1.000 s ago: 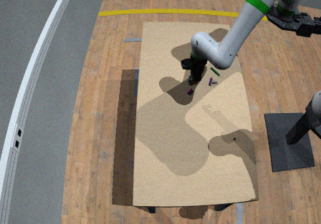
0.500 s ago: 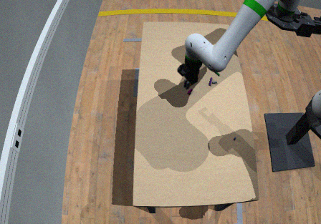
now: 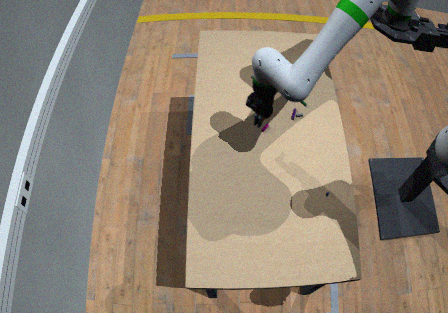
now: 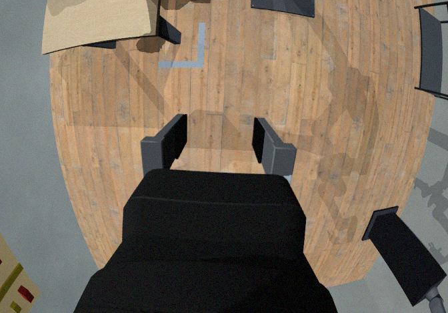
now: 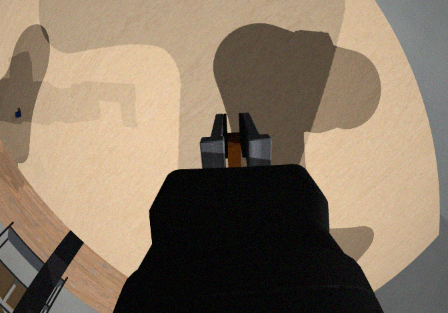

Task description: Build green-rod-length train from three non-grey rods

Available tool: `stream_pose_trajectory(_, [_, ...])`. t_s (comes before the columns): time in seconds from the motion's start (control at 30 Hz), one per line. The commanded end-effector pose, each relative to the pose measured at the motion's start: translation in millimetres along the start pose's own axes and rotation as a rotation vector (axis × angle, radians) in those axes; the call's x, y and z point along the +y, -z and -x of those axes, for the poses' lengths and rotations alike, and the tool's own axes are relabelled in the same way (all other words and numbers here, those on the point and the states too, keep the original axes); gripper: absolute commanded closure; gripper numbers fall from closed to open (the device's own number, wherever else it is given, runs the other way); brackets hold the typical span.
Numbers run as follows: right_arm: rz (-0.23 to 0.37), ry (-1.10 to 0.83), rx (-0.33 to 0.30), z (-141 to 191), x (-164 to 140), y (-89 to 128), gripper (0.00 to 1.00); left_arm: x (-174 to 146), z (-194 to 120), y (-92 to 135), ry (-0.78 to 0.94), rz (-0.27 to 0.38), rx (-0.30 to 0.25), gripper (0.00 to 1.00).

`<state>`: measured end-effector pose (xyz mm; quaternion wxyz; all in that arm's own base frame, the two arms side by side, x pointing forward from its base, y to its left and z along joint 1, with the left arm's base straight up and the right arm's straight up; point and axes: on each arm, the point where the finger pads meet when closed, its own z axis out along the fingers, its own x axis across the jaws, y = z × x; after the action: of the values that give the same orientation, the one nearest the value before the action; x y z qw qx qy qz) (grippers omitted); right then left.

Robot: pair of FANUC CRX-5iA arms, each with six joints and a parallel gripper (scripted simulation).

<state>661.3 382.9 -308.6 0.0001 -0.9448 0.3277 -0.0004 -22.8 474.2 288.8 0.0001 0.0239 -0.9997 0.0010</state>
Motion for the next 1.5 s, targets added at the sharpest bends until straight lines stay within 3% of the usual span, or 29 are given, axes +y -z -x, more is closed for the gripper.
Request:
stream_pose_trajectory(0.0, [-0.002,0.001,0.0,0,-1,1,0.76,0,0,1,0.0,0.002,0.0,0.0])
stream_pose_trajectory(0.43, [-0.001,0.001,0.0,-1,-1,-3,0.76,0,0,1,0.0,0.002,0.0,0.0])
stream_pose_trajectory(0.9, [-0.001,0.001,0.0,-1,-2,-58,0.76,0,0,1,0.0,0.002,0.0,0.0])
stream_pose_trajectory(1.23, [-0.001,0.001,0.0,-1,-3,-83,0.76,0,0,1,0.0,0.002,0.0,0.0])
stream_pose_trajectory(1.47, [-0.001,0.001,0.0,-1,-3,-87,0.76,0,0,1,0.0,0.002,0.0,0.0])
